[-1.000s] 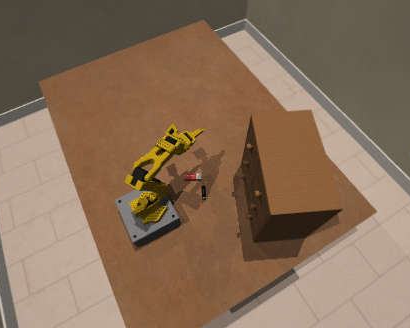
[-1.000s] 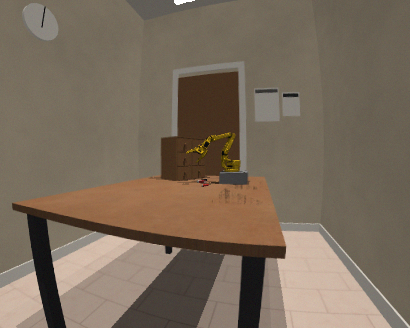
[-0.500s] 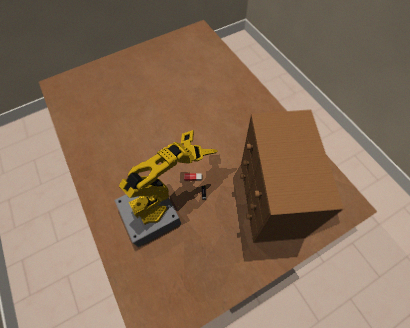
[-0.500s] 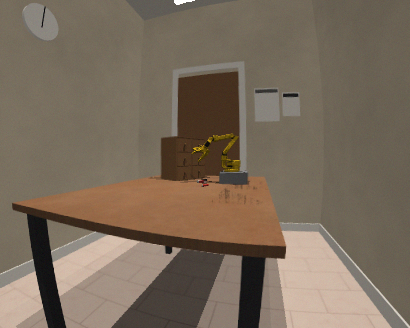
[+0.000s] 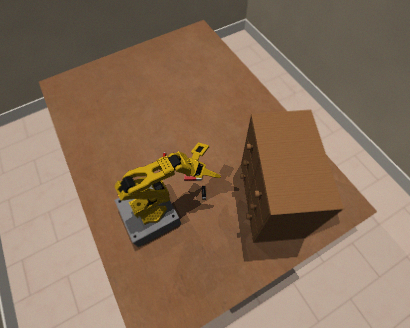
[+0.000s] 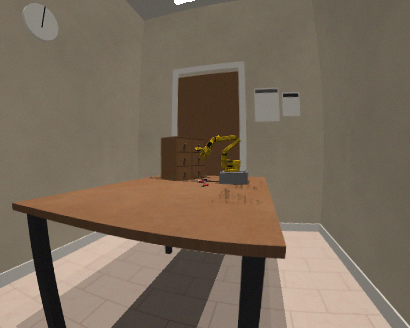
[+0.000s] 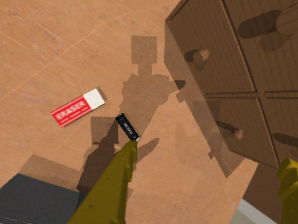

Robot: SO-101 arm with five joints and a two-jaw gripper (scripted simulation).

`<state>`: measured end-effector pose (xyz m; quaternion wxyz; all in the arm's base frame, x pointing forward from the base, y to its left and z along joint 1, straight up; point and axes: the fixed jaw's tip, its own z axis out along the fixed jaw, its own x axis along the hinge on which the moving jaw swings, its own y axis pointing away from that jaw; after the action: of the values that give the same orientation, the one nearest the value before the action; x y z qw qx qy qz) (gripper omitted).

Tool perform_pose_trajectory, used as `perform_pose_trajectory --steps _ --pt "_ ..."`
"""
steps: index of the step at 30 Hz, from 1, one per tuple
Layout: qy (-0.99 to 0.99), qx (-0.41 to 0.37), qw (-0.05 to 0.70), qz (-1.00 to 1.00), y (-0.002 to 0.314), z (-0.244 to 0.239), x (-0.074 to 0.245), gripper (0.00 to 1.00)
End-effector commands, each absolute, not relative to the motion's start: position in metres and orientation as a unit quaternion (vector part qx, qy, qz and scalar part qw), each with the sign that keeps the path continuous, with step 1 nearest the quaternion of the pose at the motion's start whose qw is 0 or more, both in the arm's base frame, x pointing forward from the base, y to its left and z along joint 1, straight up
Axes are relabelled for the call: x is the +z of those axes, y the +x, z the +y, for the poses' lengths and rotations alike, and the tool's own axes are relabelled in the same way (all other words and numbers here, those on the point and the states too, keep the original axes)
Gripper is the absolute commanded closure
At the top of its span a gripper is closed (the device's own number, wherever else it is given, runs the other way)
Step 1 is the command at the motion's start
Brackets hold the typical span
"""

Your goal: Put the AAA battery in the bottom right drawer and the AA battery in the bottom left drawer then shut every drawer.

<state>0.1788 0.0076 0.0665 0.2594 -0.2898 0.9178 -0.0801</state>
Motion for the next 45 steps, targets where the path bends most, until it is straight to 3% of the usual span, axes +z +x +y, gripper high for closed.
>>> perform_pose_trajectory --steps 1,24,45 --pt "-0.208 -0.078 0.258 0.94 0.172 -0.006 0.066 0.5" --pt "0.194 -0.064 0.252 0.946 0.138 -0.058 0.06 0.5" --pt "0.194 -0.064 0.252 0.946 0.138 -0.058 0.06 0.5"
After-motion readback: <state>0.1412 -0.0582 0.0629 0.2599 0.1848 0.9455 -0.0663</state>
